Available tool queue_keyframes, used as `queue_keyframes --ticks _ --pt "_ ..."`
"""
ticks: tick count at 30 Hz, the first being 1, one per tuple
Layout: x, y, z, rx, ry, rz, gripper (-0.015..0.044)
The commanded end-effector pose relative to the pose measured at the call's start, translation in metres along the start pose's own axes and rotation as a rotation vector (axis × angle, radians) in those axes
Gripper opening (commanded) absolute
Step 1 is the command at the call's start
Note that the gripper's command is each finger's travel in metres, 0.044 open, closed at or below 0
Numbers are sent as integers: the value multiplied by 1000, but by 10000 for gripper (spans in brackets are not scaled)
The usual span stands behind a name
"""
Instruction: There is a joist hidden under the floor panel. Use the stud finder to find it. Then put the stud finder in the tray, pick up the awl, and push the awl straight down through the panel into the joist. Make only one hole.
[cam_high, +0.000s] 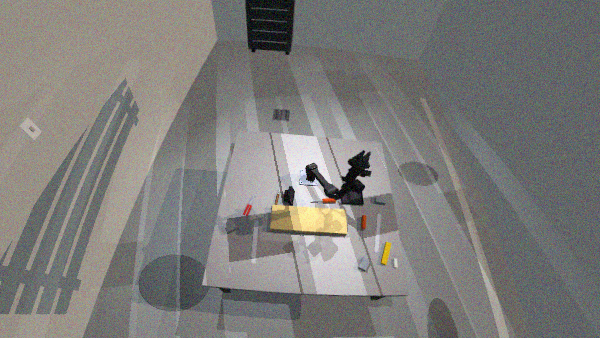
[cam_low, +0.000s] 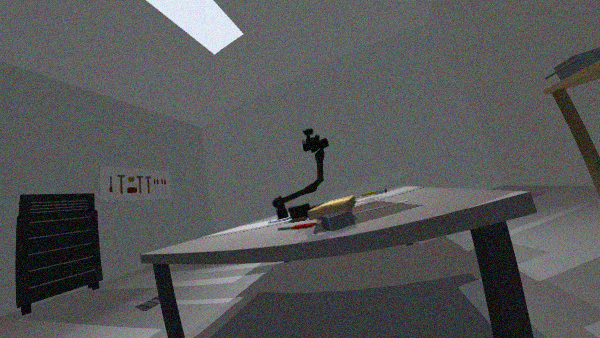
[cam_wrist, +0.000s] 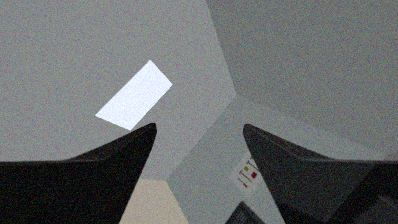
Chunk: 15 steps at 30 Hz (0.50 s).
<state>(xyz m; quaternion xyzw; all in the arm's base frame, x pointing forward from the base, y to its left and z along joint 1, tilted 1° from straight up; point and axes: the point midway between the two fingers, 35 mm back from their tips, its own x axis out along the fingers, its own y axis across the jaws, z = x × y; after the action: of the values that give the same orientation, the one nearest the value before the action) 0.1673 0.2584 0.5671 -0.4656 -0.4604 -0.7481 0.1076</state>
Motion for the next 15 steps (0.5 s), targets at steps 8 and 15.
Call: queue_keyframes --ticks 8,15 --pt "48 0 -73 -77 186 35 440" --pt "86 1 -172 -243 459 154 440"
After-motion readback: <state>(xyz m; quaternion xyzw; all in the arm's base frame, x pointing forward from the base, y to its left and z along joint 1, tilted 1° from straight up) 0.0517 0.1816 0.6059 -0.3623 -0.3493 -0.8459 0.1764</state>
